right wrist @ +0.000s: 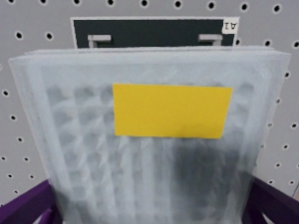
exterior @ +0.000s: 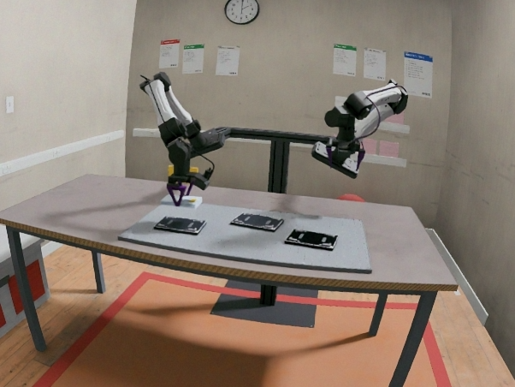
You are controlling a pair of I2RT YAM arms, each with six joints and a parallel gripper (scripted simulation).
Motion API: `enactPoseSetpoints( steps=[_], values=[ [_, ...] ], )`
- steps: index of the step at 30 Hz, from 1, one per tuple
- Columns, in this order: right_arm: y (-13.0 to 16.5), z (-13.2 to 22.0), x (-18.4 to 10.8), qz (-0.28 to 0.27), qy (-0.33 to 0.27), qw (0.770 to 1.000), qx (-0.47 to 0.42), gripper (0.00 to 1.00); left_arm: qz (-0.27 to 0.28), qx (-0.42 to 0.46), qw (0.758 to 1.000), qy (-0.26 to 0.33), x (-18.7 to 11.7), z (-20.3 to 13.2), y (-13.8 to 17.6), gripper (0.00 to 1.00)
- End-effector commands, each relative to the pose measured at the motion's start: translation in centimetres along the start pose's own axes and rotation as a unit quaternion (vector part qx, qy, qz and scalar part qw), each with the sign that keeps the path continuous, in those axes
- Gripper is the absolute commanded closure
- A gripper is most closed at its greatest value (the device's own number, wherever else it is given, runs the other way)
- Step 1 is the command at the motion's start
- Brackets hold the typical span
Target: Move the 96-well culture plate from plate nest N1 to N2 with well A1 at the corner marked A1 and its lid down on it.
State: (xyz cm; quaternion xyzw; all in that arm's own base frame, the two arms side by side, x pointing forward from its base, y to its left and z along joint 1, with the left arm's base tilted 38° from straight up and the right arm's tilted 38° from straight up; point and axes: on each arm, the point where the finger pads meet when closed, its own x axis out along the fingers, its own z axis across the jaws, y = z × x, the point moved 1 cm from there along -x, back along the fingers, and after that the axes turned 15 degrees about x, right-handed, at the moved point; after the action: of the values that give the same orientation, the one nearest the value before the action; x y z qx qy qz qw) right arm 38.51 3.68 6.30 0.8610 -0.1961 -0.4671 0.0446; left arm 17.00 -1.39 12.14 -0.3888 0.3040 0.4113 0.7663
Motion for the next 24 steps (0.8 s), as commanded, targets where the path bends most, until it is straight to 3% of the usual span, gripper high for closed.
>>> enactPoseSetpoints(
  steps=[1,24],
  values=[
    [0.4,-1.2,-1.5,-0.001,0.014,1.0,0.015,1.0,-0.006,-0.004,1.0,0.005,-0.1,-0.1,-0.3,0.0],
    [0.1,-0.3,-0.9,-0.001,0.003,1.0,0.005,1.0,-0.006,-0.004,1.0,0.005,-0.1,-0.1,-0.3,0.0]
  ],
)
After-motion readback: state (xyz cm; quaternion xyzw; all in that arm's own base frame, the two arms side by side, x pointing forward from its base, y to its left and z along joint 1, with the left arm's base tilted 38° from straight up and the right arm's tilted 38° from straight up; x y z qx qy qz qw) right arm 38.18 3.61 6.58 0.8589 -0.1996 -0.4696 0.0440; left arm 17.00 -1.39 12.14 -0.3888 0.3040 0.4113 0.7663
